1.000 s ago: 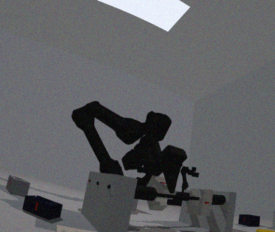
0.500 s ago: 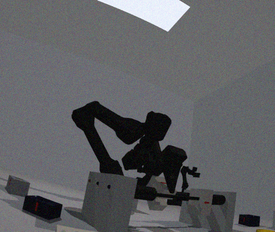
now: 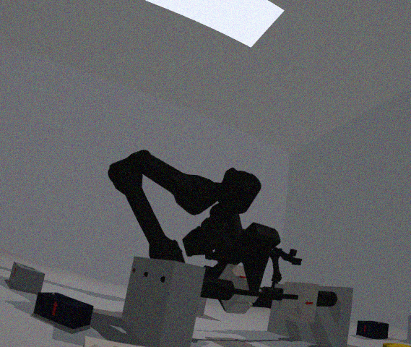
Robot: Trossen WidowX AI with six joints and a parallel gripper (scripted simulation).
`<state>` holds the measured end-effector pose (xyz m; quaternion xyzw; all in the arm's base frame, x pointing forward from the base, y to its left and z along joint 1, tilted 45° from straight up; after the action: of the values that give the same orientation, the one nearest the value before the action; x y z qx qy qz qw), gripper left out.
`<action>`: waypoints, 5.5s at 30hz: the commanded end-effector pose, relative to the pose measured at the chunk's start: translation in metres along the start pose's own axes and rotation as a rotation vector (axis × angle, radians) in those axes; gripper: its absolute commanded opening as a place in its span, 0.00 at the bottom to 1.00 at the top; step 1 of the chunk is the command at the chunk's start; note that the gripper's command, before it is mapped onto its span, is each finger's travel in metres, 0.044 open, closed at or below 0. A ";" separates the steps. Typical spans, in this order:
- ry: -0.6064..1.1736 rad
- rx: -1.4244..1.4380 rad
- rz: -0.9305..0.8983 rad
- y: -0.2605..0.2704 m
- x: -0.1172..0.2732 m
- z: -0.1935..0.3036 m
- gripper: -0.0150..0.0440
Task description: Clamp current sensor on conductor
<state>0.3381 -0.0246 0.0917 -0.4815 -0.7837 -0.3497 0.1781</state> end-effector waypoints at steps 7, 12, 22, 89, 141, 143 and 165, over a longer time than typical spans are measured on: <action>0.011 -0.019 0.135 0.015 0.005 0.001 0.25; 0.007 0.005 0.140 0.002 0.000 0.001 0.25; 0.011 0.005 0.174 0.002 -0.001 0.002 0.25; -0.002 0.005 0.667 0.008 -0.008 0.001 0.70; -0.011 -0.011 0.351 0.026 0.088 -0.004 1.00; -0.006 -0.017 0.289 0.025 0.105 -0.006 1.00; -0.005 -0.018 0.282 0.025 0.108 -0.006 1.00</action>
<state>0.3090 0.0464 0.1720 -0.5886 -0.7049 -0.3273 0.2225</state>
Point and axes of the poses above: the point midway between the two fingers, 35 mm back from their tips, its own x axis back along the fingers, its own y axis across the jaws, z = x × y, the point moved 3 cm from there along x, back along the fingers, and after that the axes turned 2 degrees about -x, right-handed, at the moved point
